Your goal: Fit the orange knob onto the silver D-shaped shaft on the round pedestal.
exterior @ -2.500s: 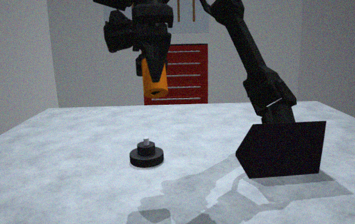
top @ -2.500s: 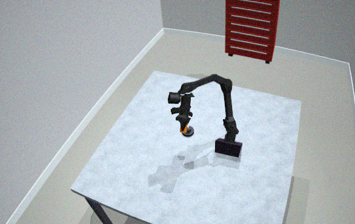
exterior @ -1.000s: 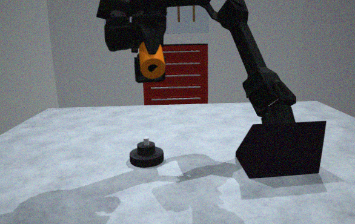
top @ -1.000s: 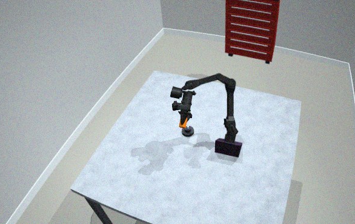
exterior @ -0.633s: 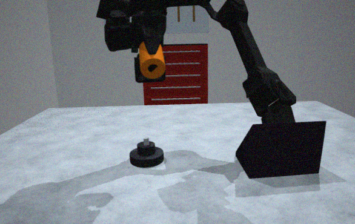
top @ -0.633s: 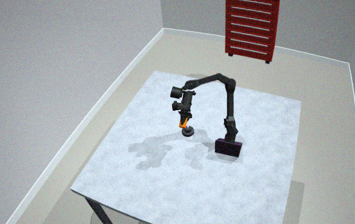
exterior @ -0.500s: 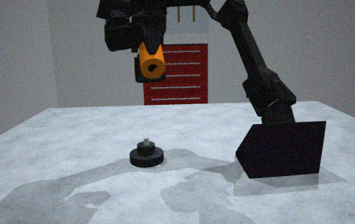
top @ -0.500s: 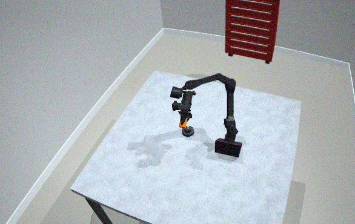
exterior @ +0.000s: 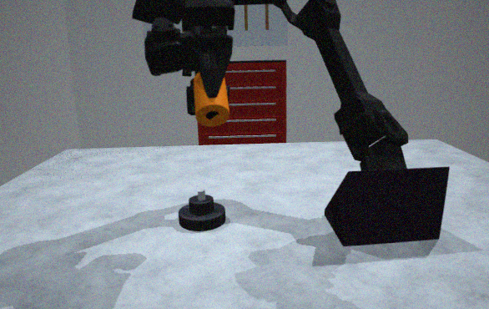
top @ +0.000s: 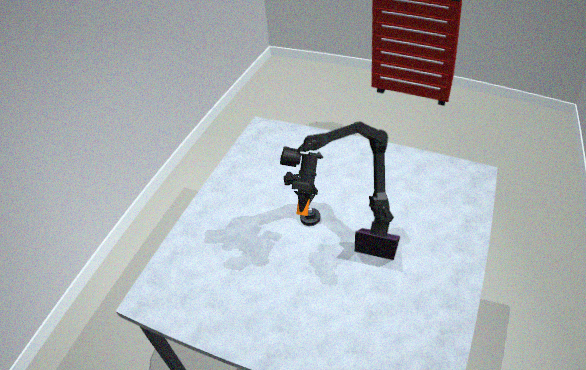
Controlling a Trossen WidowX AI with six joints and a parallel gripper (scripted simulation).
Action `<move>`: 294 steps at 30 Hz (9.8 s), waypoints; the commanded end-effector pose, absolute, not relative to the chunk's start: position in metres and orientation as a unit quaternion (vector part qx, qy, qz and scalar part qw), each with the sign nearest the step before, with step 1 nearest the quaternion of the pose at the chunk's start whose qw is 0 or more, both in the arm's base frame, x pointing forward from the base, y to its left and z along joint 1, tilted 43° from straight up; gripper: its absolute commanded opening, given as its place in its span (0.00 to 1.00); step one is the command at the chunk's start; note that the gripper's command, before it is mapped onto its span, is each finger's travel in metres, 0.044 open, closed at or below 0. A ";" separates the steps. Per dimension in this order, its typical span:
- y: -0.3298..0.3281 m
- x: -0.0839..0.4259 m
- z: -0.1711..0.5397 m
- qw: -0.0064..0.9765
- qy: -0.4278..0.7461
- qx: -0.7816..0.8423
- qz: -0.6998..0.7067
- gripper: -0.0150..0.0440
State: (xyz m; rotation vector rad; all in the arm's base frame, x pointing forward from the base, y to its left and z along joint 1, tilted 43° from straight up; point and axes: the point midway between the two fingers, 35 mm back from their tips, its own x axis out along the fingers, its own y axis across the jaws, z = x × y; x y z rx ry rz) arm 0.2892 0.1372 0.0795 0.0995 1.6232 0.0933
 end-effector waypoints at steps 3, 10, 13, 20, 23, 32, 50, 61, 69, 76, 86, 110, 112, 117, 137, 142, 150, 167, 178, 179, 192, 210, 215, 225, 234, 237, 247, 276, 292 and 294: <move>0.134 0.290 0.070 0.687 0.726 -0.002 -0.004 0.25; 0.129 0.289 0.056 0.684 0.723 -0.067 -0.065 0.25; 0.126 0.288 0.050 0.681 0.720 -0.095 -0.091 0.25; 0.121 0.288 0.036 0.670 0.708 -0.160 -0.153 0.25; 0.118 0.287 0.030 0.664 0.702 -0.187 -0.179 0.25; 0.111 0.287 0.014 0.647 0.683 -0.246 -0.234 0.25; 0.051 0.296 -0.063 0.645 0.677 -0.254 -0.246 0.25; 0.025 0.297 -0.091 0.643 0.675 -0.258 -0.253 0.25; 0.027 0.298 -0.090 0.644 0.675 -0.254 -0.253 0.52; 0.027 0.298 -0.090 0.644 0.675 -0.254 -0.253 0.66; 0.027 0.298 -0.090 0.644 0.675 -0.254 -0.253 0.66; 0.071 0.301 -0.042 0.643 0.676 -0.257 -0.252 1.00; 0.070 0.301 -0.043 0.643 0.676 -0.257 -0.252 1.00; 0.065 0.301 -0.049 0.643 0.676 -0.257 -0.252 1.00; 0.044 0.301 -0.073 0.643 0.676 -0.257 -0.252 1.00; 0.038 0.300 -0.079 0.643 0.676 -0.258 -0.252 1.00; 0.029 0.299 -0.088 0.643 0.675 -0.258 -0.253 1.00; 0.025 0.298 -0.092 0.643 0.675 -0.258 -0.253 0.57; 0.035 0.301 -0.083 0.643 0.676 -0.257 -0.252 0.25; 0.037 0.302 -0.081 0.643 0.676 -0.257 -0.252 0.25; 0.066 0.308 -0.054 0.644 0.676 -0.256 -0.250 0.25; 0.106 0.312 -0.013 0.644 0.676 -0.256 -0.250 0.25; 0.117 0.312 -0.001 0.643 0.676 -0.256 -0.251 0.25; 0.119 0.313 0.011 0.644 0.676 -0.256 -0.251 0.25; 0.093 0.319 0.025 0.646 0.675 -0.256 -0.249 0.25; 0.085 0.321 0.029 0.646 0.675 -0.255 -0.248 0.25; 0.055 0.324 0.044 0.646 0.676 -0.254 -0.246 0.25; -0.027 0.313 0.082 0.644 0.675 -0.257 -0.252 0.25; -0.054 0.307 0.081 0.642 0.675 -0.260 -0.255 0.25; -0.058 0.306 0.076 0.642 0.675 -0.260 -0.255 0.25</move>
